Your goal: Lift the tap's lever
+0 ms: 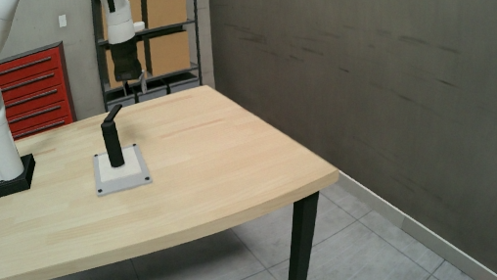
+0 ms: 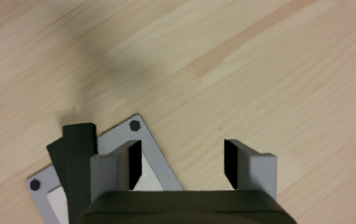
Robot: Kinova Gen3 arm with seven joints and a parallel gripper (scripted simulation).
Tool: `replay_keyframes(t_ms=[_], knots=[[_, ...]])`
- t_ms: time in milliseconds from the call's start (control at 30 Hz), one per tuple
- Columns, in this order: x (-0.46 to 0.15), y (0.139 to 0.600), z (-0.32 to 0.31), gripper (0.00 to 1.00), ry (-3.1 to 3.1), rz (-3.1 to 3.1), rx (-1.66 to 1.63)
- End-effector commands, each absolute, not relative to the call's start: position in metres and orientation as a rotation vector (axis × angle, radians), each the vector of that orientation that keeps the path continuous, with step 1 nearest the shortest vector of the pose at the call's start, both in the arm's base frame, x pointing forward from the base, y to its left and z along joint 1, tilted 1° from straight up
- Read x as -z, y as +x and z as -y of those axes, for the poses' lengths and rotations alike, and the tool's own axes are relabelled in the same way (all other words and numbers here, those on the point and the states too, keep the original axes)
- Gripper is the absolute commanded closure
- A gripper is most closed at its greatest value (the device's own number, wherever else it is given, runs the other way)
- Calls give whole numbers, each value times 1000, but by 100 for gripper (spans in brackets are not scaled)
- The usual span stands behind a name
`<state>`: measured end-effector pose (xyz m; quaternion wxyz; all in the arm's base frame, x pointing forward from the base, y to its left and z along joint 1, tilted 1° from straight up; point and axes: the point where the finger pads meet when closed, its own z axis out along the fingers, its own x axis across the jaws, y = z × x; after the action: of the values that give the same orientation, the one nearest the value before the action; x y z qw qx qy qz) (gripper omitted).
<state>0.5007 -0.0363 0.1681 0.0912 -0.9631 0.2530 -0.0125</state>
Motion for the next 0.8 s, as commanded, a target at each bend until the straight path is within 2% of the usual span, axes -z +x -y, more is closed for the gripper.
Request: replay_keyframes(t_ms=[0, 233, 667, 700, 767], knots=[[-182, 471, 10, 0, -2963, -701, 5], [-195, 441, -6, 0, -3053, -644, -8], [-197, 436, -8, 0, -3067, -636, -8], [-197, 436, -8, 100, -3067, -636, -8], [-197, 436, -8, 100, -3067, -636, -8]])
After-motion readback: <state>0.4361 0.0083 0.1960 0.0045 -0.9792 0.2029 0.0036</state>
